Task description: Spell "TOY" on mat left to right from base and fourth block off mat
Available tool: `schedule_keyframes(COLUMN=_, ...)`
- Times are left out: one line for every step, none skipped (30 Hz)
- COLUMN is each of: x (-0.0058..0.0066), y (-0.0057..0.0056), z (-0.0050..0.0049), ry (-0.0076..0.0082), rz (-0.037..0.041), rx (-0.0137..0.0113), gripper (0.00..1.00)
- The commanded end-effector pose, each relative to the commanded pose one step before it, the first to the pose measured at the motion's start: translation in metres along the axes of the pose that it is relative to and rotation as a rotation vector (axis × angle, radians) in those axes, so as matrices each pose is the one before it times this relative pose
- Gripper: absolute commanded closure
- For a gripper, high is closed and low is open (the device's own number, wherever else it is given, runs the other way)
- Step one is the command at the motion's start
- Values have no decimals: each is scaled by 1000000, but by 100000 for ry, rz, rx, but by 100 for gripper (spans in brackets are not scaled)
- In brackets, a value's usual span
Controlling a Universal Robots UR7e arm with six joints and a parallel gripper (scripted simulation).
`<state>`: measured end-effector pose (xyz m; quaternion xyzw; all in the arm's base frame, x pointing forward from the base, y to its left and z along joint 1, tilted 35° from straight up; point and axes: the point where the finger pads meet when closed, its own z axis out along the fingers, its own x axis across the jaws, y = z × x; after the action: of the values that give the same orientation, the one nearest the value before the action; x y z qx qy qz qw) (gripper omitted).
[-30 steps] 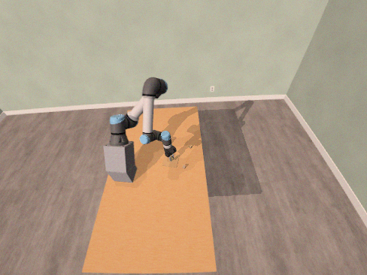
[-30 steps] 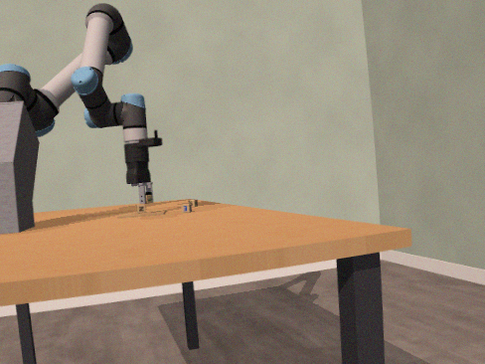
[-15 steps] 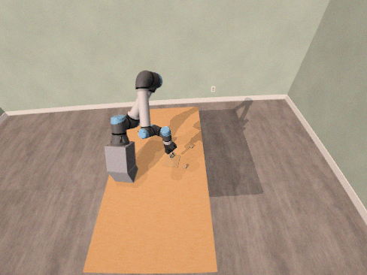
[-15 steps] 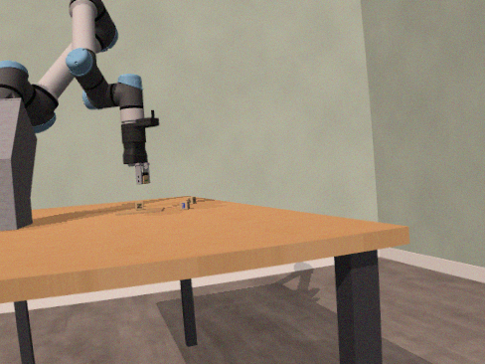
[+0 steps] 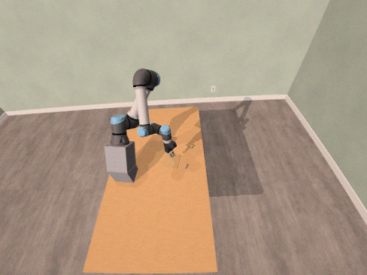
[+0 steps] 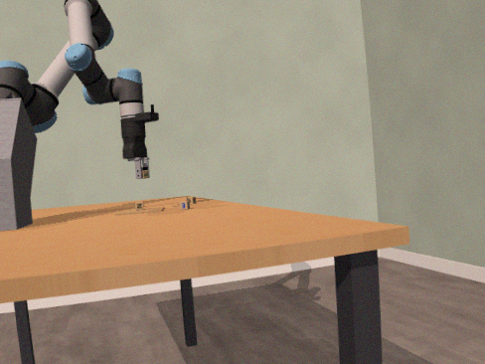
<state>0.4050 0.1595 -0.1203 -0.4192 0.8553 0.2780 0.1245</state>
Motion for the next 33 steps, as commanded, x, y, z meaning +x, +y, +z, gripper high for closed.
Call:
schedule_keyframes(x=-104, y=-295, z=-365, ry=-37, rz=-10, rx=70, gripper=51)
schedule_keyframes(x=0, y=0, z=0, ry=0, rz=0, rx=0, gripper=51)
schedule_keyframes(x=0, y=0, z=0, ry=0, rz=-2, rx=0, gripper=51)
schedule_keyframes(x=-3, y=-1, z=0, ry=0, rz=-15, rx=0, gripper=51)
schedule_keyframes(x=-7, y=-4, z=0, ry=0, rz=-39, rx=0, gripper=51)
schedule_keyframes(x=-14, y=-7, z=0, ry=0, rz=-74, rx=0, gripper=51)
schedule_keyframes(x=-23, y=-12, z=0, ry=0, rz=-120, rx=0, gripper=51)
schedule_keyframes(x=-33, y=-18, z=0, ry=0, rz=-175, rx=0, gripper=51)
schedule_keyframes(x=-45, y=-24, z=0, ry=0, rz=-240, rx=0, gripper=51)
schedule_keyframes(x=0, y=0, z=0, ry=0, rz=0, rx=0, gripper=51)
schedule_keyframes(x=0, y=0, z=0, ry=0, rz=0, rx=0, gripper=51)
schedule_keyframes(x=-59, y=-31, z=0, ry=0, rz=-313, rx=0, gripper=51)
schedule_keyframes(x=-74, y=-39, z=0, ry=0, rz=-393, rx=0, gripper=51)
schedule_keyframes(x=-91, y=-48, z=-1, ry=0, rz=-481, rx=0, gripper=51)
schedule_keyframes(x=-108, y=-57, z=-1, ry=0, rz=-575, rx=0, gripper=51)
schedule_keyframes(x=-127, y=-67, z=-1, ry=0, rz=-675, rx=0, gripper=51)
schedule_keyframes(x=-146, y=-77, z=-1, ry=0, rz=-781, rx=0, gripper=51)
schedule_keyframes(x=-166, y=-87, z=-1, ry=0, rz=-891, rx=0, gripper=51)
schedule_keyframes(x=-186, y=-97, z=-1, ry=0, rz=-1005, rx=0, gripper=51)
schedule_keyframes(x=-207, y=-108, z=-1, ry=0, rz=-1123, rx=0, gripper=51)
schedule_keyframes(x=-228, y=-118, z=-1, ry=0, rz=-1244, rx=0, gripper=51)
schedule_keyframes(x=-248, y=-128, z=-1, ry=0, rz=-1367, rx=0, gripper=51)
schedule_keyframes(x=-269, y=-138, z=-2, ry=0, rz=-1493, rx=0, gripper=51)
schedule_keyframes(x=-290, y=-148, z=-2, ry=0, rz=-1620, rx=0, gripper=51)
schedule_keyframes(x=-310, y=-158, z=-2, ry=0, rz=-1748, rx=0, gripper=51)
schedule_keyframes(x=-330, y=-166, z=-2, ry=0, rz=-1877, rx=0, gripper=51)
schedule_keyframes(x=0, y=0, z=0, ry=0, rz=0, rx=0, gripper=51)
schedule_keyframes(x=0, y=0, z=0, ry=0, rz=0, rx=0, gripper=51)
schedule_keyframes(x=-349, y=-175, z=-2, ry=0, rz=-2006, rx=0, gripper=51)
schedule_keyframes(x=-368, y=-182, z=-2, ry=1, rz=-2135, rx=0, gripper=51)
schedule_keyframes(x=-385, y=-189, z=-2, ry=1, rz=-2263, rx=0, gripper=51)
schedule_keyframes(x=-402, y=-194, z=-2, ry=1, rz=-2390, rx=0, gripper=51)
schedule_keyframes(x=-418, y=-199, z=-2, ry=1, rz=-2516, rx=1, gripper=51)
